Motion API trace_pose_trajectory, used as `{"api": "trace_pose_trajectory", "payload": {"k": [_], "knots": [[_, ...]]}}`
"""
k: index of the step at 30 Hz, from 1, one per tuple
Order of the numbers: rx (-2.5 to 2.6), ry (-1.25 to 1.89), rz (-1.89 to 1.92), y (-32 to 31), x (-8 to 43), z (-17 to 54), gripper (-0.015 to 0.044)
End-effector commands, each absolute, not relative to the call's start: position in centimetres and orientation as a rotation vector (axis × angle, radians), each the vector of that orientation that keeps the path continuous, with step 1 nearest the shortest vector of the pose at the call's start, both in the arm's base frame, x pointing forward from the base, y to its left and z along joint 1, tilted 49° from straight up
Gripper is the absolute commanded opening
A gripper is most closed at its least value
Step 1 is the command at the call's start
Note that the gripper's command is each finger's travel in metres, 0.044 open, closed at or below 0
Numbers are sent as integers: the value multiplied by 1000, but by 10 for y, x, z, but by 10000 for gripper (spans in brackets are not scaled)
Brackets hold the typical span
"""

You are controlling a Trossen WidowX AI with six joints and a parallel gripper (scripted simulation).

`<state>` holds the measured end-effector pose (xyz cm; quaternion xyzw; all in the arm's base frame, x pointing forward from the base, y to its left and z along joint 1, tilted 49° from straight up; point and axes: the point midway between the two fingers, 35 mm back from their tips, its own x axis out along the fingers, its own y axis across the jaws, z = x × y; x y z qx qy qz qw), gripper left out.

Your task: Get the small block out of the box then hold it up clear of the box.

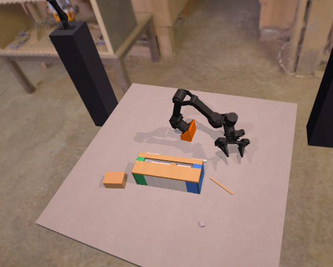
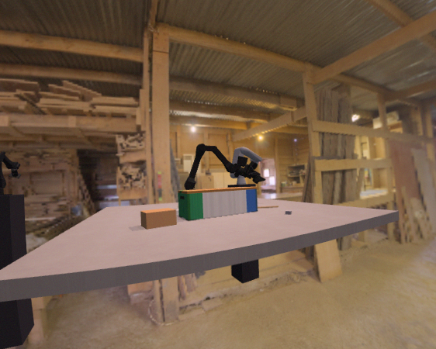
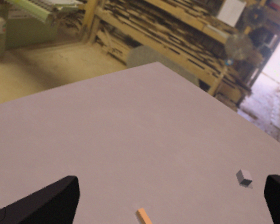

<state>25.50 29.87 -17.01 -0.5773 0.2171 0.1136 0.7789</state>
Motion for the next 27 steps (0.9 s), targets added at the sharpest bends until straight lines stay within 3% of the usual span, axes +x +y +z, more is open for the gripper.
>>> {"api": "trace_pose_trajectory", "payload": {"k": [1, 12, 27], "knots": [[-1242, 473, 243, 298, 256, -170, 400], [-633, 821, -103, 243, 331, -96, 400], [52, 999, -643, 151, 353, -15, 400]]}}
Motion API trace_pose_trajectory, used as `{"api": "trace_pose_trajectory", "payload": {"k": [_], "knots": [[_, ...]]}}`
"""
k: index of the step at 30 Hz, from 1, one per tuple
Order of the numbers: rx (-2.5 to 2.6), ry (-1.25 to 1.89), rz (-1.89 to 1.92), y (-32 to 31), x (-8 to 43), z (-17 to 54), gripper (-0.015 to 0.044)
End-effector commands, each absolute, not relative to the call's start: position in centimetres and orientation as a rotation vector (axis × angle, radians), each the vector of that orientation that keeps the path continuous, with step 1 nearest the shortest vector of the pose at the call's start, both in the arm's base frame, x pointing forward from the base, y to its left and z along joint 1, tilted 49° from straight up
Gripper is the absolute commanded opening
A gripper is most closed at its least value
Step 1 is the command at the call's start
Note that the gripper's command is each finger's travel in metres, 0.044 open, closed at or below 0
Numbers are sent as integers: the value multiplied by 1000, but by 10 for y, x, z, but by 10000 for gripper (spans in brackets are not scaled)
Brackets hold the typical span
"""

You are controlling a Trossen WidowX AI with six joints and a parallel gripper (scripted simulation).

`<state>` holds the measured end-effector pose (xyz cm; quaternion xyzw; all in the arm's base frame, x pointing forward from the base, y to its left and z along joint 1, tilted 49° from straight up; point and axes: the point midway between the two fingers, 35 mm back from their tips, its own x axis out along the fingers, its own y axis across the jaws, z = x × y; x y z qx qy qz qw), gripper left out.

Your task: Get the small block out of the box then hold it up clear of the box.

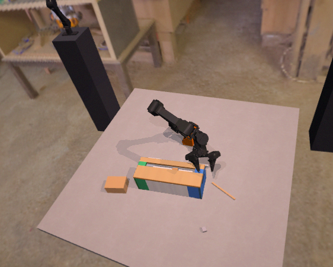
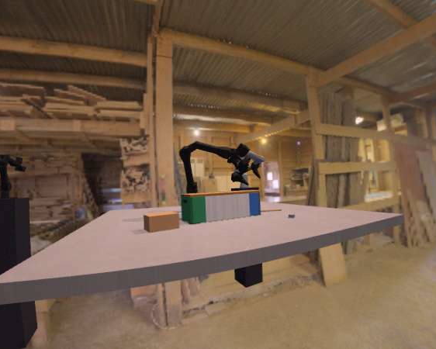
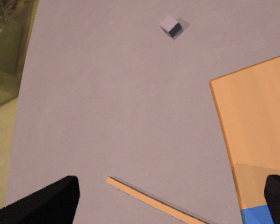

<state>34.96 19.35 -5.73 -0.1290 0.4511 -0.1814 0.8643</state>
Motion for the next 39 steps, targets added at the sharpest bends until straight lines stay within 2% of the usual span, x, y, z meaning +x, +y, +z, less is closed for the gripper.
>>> {"api": "trace_pose_trajectory", "payload": {"k": [1, 19, 39], "knots": [[96, 1002, -684, 144, 352, -9, 400], [824, 860, -1508, 33, 293, 109, 400], [830, 857, -1515, 25, 292, 102, 400]]}}
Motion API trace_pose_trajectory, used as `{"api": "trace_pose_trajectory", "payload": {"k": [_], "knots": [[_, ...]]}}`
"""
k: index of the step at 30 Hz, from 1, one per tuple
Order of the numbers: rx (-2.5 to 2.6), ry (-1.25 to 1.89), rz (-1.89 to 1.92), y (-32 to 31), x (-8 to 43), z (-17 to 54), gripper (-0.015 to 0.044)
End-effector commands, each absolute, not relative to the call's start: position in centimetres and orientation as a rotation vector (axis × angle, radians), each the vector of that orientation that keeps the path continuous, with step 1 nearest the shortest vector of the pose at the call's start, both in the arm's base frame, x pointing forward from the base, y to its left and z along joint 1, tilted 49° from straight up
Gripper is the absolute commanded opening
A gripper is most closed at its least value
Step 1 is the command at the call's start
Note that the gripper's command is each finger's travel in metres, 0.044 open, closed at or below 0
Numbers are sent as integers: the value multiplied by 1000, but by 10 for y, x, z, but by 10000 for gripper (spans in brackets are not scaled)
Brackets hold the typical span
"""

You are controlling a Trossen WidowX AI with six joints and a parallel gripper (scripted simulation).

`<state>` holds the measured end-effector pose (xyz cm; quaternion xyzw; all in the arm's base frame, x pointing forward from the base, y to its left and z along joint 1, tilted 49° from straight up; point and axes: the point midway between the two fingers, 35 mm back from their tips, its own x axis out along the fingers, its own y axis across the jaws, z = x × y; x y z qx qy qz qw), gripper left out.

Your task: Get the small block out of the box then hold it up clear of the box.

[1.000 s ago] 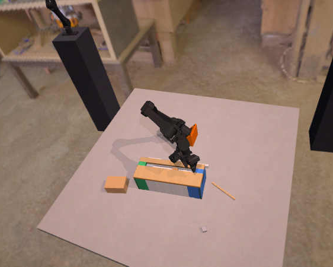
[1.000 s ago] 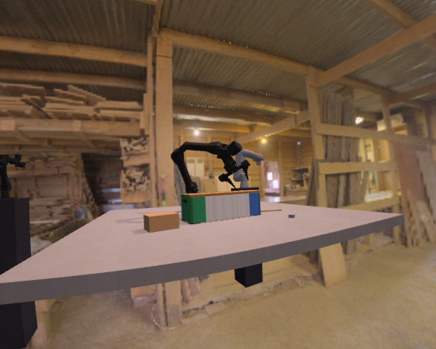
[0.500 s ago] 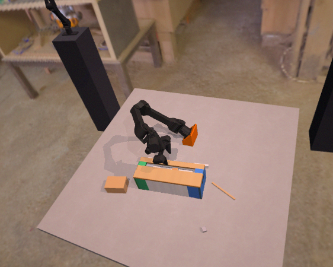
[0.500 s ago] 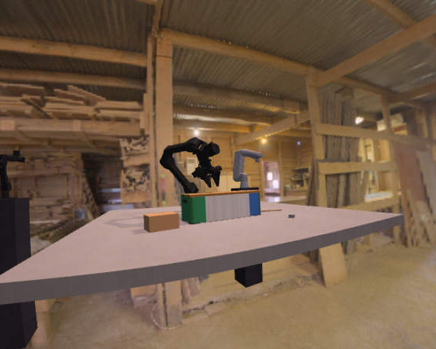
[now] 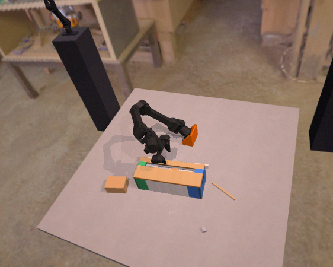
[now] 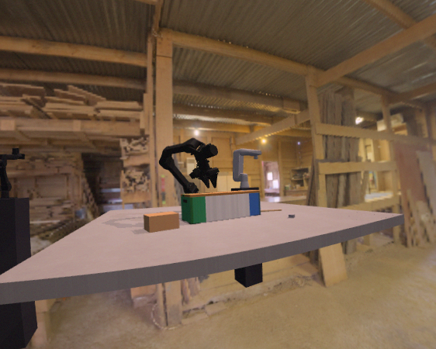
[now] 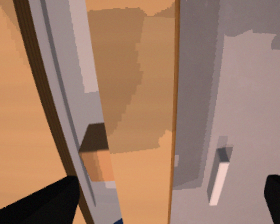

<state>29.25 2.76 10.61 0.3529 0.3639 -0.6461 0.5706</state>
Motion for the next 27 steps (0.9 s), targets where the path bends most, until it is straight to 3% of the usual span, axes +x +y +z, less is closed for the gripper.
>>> {"api": "trace_pose_trajectory", "payload": {"k": [1, 27], "knots": [[830, 857, -1515, 24, 292, 101, 400], [830, 856, -1515, -6, 286, 71, 400]]}}
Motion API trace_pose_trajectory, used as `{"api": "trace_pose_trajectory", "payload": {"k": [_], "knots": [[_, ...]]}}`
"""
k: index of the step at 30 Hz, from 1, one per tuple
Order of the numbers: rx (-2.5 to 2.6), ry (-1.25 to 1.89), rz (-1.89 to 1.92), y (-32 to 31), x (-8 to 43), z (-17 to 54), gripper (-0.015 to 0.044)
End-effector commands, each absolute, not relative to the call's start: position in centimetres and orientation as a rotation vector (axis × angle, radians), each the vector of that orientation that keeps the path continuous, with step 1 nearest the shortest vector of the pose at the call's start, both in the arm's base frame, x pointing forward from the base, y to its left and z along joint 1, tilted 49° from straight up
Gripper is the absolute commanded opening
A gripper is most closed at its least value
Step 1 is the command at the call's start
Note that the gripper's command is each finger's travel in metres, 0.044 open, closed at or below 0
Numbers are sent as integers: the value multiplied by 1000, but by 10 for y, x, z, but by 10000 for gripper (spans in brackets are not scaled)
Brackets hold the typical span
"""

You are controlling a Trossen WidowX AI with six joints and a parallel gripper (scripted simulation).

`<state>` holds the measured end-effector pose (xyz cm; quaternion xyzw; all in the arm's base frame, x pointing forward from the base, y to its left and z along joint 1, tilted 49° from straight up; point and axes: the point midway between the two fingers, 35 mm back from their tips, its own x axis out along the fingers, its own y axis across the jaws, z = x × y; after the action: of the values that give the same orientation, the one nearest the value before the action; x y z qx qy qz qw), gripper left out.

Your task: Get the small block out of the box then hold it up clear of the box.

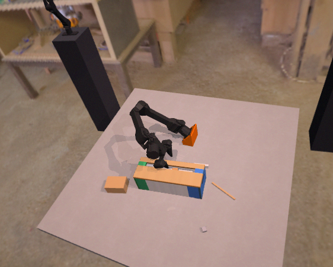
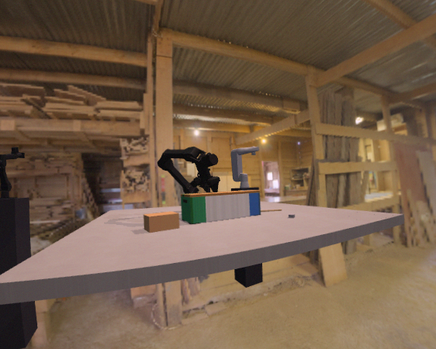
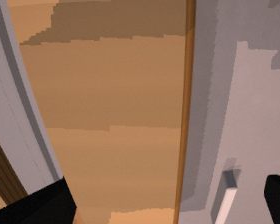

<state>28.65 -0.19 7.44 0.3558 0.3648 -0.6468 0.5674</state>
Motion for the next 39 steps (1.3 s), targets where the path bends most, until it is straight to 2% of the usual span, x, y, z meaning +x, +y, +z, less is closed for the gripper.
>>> {"api": "trace_pose_trajectory", "payload": {"k": [1, 13, 39], "knots": [[830, 856, -1515, -7, 285, 70, 400], [829, 854, -1516, -21, 280, 56, 400], [838, 857, -1520, 15, 281, 22, 400]]}}
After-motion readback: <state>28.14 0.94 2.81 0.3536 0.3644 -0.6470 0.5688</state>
